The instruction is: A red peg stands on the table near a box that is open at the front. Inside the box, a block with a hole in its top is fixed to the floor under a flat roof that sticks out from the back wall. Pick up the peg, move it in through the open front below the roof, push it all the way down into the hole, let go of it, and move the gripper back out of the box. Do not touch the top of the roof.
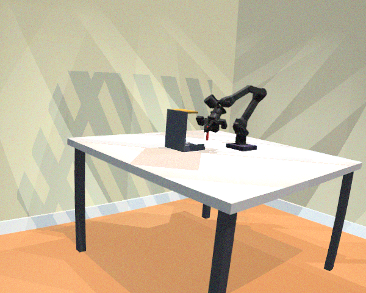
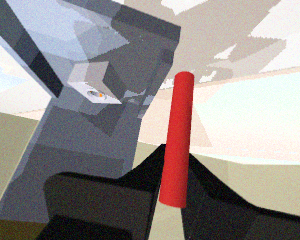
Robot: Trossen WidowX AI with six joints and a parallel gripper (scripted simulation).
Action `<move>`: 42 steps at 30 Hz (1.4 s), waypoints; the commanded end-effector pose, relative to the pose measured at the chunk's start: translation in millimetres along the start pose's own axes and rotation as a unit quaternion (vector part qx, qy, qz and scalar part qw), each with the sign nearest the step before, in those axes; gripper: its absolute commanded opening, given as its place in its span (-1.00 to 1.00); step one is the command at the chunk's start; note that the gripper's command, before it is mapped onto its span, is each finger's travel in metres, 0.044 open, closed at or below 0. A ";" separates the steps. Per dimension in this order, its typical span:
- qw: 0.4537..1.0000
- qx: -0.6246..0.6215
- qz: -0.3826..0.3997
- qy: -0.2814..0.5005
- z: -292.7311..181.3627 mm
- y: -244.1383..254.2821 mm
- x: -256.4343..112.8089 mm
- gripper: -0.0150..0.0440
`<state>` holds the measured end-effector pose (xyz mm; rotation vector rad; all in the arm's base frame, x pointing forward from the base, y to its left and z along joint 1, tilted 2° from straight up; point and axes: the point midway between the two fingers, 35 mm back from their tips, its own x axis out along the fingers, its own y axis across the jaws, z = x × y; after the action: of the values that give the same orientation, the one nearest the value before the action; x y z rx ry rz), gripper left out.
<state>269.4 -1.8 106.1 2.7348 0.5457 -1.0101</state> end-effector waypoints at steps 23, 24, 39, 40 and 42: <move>0.999 0.023 0.034 0.003 -3.6 57.2 6.6 -0.49; 0.999 0.024 0.035 0.003 -3.4 59.5 6.8 -0.49; 0.998 0.035 0.050 0.004 -4.0 86.7 13.1 -0.49; 0.998 0.035 0.050 0.004 -5.6 87.6 15.0 -0.49; 0.998 0.036 0.050 0.005 -8.8 89.3 18.8 -0.49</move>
<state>315.0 -75.2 102.8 2.7949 0.3840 -1.0142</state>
